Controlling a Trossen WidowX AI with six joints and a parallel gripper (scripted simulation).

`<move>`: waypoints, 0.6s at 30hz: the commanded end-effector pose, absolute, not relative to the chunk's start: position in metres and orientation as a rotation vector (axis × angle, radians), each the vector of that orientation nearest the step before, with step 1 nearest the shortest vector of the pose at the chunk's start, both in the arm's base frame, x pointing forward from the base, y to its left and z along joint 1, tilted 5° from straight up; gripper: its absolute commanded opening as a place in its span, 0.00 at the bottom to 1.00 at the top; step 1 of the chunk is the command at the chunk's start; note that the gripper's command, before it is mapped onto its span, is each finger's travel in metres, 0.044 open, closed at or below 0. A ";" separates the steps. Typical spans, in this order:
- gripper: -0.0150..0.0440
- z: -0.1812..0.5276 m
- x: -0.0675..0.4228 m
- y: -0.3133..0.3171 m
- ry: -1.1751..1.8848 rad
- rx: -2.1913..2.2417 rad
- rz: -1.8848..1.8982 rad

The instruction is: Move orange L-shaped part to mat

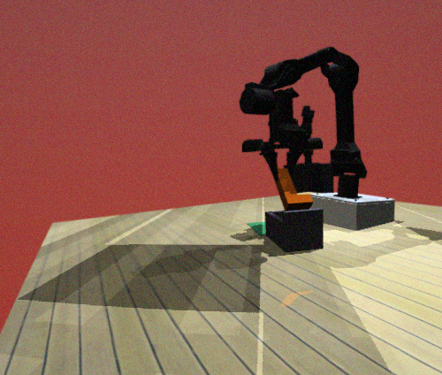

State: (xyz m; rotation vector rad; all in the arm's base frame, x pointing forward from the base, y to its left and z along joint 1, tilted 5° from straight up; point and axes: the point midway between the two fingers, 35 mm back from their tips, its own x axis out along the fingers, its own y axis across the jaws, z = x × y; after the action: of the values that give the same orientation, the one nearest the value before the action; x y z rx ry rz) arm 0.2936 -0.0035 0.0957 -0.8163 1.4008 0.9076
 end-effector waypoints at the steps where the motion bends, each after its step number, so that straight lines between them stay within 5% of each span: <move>1: 0.25 0.098 0.294 -0.003 1.397 -0.817 0.914; 18: 0.25 0.097 0.271 -0.043 1.401 -0.819 0.913</move>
State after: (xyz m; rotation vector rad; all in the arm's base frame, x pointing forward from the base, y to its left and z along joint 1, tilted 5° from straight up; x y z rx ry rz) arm 0.2764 -0.0331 0.0975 -0.8128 1.4041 0.9130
